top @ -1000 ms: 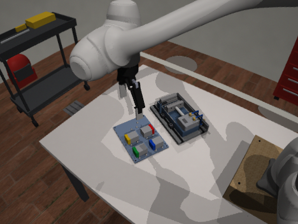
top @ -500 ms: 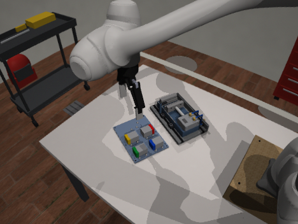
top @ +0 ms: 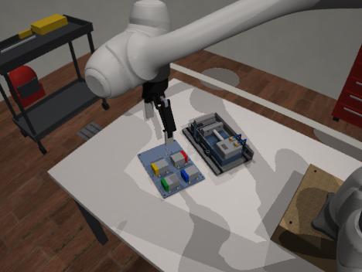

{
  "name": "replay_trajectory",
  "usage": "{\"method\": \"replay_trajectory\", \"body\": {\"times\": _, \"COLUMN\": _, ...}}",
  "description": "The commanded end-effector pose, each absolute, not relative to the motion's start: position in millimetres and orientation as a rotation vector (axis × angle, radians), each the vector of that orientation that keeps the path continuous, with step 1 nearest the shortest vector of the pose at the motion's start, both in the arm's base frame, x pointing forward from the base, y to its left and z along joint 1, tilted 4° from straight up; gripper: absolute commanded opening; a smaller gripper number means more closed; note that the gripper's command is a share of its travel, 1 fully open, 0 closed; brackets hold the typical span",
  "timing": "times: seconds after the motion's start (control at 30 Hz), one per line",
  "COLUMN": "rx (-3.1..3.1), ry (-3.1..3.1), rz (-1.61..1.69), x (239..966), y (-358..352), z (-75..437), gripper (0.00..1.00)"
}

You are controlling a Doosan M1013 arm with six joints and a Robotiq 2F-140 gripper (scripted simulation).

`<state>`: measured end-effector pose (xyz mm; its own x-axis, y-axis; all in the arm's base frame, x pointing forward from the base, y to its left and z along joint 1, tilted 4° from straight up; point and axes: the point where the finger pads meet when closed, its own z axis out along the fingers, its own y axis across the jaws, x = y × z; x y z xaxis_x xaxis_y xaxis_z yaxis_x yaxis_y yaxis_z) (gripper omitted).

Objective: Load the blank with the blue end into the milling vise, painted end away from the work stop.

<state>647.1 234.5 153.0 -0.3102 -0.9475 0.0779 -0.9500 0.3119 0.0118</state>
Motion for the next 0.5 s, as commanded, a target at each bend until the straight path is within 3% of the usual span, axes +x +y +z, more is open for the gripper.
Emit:
{"method": "replay_trajectory", "body": {"times": 0.0, "rx": 1.802, "ry": -2.487, "rz": 0.055, "x": 647.1, "y": 234.5, "z": 153.2, "gripper": 1.00}}
{"method": "replay_trajectory", "body": {"times": 0.47, "rx": 1.802, "ry": -2.487, "rz": 0.055, "x": 645.4, "y": 231.2, "z": 134.8, "gripper": 1.00}}
